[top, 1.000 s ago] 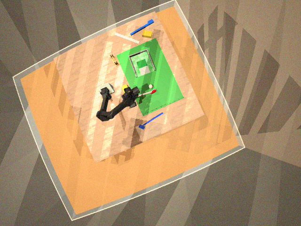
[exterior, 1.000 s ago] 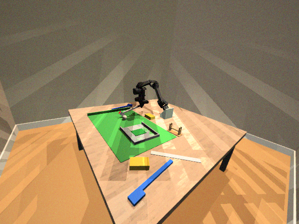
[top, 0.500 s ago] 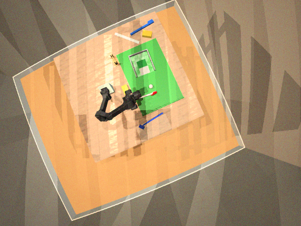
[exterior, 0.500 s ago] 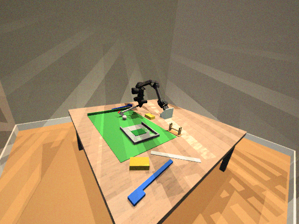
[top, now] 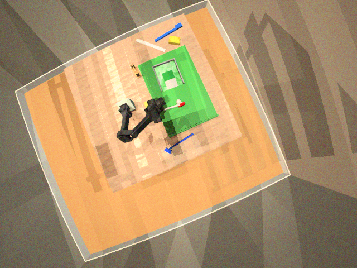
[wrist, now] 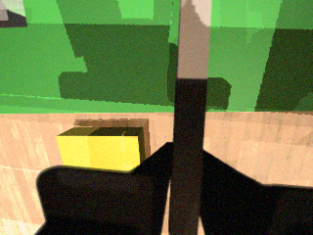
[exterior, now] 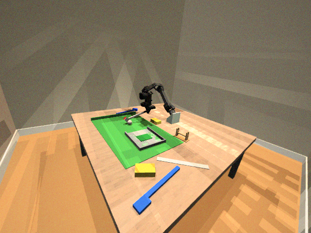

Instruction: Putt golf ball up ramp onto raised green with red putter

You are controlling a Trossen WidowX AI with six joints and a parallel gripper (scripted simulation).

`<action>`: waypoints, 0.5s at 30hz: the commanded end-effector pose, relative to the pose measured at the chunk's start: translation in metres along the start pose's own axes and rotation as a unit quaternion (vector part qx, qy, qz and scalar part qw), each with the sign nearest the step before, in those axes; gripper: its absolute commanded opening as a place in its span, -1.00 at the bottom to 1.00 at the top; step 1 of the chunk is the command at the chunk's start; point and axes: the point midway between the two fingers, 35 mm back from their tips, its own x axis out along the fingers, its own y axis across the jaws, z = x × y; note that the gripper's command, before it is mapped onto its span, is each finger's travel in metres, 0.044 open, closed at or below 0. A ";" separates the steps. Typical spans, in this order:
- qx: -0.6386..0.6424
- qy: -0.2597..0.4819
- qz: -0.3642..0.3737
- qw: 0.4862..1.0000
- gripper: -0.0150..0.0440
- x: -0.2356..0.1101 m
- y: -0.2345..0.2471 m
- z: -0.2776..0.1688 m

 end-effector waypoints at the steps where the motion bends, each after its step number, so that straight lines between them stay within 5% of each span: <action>1: -0.005 0.000 0.000 1.000 -0.49 0.000 0.039 -0.003; 15: -0.005 -0.001 -0.005 1.000 -0.49 -0.024 0.076 -0.010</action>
